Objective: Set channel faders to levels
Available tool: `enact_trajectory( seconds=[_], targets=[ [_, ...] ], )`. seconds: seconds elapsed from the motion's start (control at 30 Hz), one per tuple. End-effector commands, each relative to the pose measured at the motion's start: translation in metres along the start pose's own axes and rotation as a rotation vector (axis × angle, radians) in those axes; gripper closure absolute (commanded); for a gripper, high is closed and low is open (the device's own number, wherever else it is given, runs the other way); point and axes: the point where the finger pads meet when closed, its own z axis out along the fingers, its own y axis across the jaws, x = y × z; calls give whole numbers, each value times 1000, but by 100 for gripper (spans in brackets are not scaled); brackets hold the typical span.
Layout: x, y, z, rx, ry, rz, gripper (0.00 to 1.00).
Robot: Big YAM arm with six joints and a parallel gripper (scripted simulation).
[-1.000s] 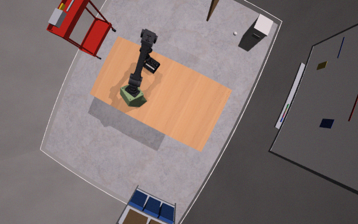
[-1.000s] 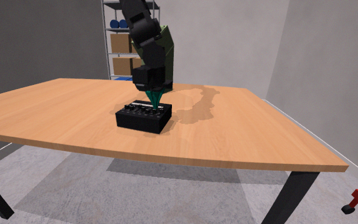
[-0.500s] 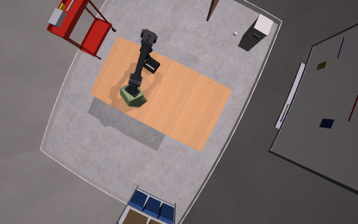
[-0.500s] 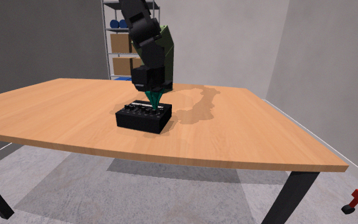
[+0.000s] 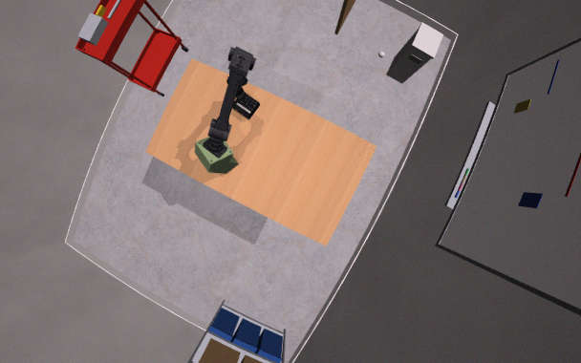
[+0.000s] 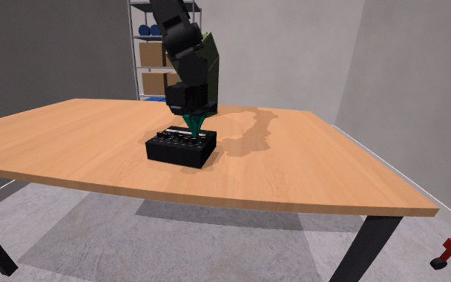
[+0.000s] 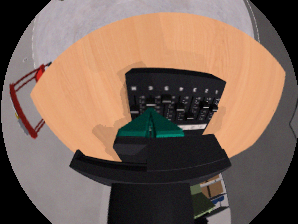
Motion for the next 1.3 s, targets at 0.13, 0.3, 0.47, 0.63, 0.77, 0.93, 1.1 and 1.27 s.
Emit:
enact_trajectory(
  seconds=[0.13, 0.3, 0.47, 0.63, 0.77, 0.93, 1.1, 1.27],
  targets=[
    [-18, -2, 4, 0, -19, 8, 100],
    [-18, -2, 4, 0, -19, 8, 100],
    [-18, -2, 4, 0, -19, 8, 100],
    [-18, -2, 4, 0, -19, 8, 100],
    [-18, -2, 4, 0, -19, 8, 100],
    [-18, -2, 4, 0, -19, 8, 100],
    [-18, -2, 4, 0, -19, 8, 100],
    [-18, -2, 4, 1, -16, 7, 100]
  ],
)
